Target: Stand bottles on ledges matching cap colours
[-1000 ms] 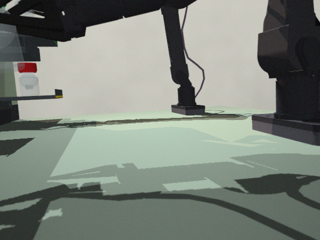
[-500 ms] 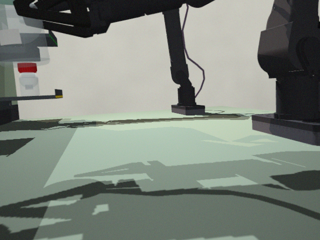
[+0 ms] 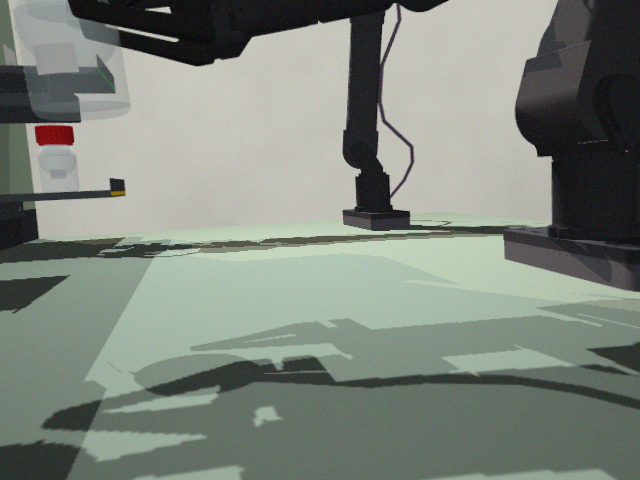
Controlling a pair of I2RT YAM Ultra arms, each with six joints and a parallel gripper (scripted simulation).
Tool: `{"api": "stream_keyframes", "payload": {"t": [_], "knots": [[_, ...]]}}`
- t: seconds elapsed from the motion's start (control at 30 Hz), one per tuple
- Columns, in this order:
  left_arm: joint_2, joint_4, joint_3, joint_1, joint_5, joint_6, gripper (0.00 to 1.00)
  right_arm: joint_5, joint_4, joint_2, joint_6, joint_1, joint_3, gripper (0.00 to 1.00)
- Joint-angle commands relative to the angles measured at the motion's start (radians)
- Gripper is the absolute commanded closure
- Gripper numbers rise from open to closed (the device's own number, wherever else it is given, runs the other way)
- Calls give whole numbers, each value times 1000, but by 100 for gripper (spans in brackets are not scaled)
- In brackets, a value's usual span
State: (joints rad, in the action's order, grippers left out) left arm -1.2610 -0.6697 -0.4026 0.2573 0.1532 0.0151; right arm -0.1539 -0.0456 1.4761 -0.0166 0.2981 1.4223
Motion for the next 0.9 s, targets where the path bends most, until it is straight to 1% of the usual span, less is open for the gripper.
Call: {"api": "stream_keyframes", "payload": {"t": [0.0, 0.17, 0.3, 0.37, 0.43, 0.6, 0.87], "knots": [[48, -27, 9, 10, 12, 6, 51, -17, 18, -83, -8, 19, -37, 48], [68, -41, 5, 12, 15, 7, 51, -26, 34, -174, -12, 31, -107, 48], [74, -26, 7, 13, 15, 7, 51, -42, 1, -239, -12, 45, -164, 48], [74, -26, 7, 13, 15, 7, 51, -42, 1, -239, -12, 45, -164, 48], [75, -25, 7, 13, 14, 6, 51, -57, -20, -270, -13, 54, -202, 48], [82, -40, 8, 13, 16, 7, 51, -71, -67, -327, -15, 68, -241, 48], [82, -40, 8, 13, 16, 7, 51, -92, -75, -376, -17, 83, -284, 48]]}}
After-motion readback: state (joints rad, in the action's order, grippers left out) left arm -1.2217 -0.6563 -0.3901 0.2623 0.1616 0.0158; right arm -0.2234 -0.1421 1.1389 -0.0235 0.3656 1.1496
